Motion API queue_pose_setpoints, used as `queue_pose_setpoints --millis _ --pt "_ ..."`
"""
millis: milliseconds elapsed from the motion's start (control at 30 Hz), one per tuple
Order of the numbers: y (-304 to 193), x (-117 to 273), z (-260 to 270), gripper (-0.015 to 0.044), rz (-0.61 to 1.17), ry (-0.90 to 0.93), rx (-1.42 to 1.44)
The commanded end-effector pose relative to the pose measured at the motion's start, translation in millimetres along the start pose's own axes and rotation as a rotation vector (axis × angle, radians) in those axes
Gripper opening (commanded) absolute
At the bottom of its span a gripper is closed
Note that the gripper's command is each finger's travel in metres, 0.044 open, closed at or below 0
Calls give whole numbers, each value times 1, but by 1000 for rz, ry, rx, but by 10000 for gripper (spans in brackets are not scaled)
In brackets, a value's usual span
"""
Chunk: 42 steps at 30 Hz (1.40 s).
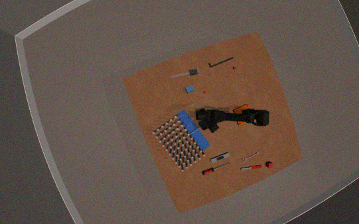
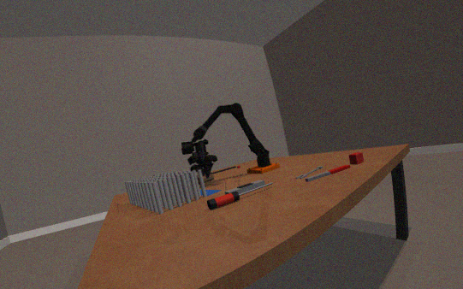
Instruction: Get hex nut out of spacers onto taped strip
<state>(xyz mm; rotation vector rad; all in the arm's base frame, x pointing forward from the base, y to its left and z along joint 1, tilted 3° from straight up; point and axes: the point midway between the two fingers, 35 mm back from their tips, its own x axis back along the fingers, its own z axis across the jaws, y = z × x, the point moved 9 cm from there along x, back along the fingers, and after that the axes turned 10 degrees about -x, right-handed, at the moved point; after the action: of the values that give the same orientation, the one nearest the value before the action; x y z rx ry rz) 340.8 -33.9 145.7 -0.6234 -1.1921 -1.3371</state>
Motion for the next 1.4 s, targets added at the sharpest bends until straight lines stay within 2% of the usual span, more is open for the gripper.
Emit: queue_pose_setpoints --millis 0,1367 --pt "5 1 0 0 -10 -5 2" --pt "31 -6 5 0 -13 -5 3"
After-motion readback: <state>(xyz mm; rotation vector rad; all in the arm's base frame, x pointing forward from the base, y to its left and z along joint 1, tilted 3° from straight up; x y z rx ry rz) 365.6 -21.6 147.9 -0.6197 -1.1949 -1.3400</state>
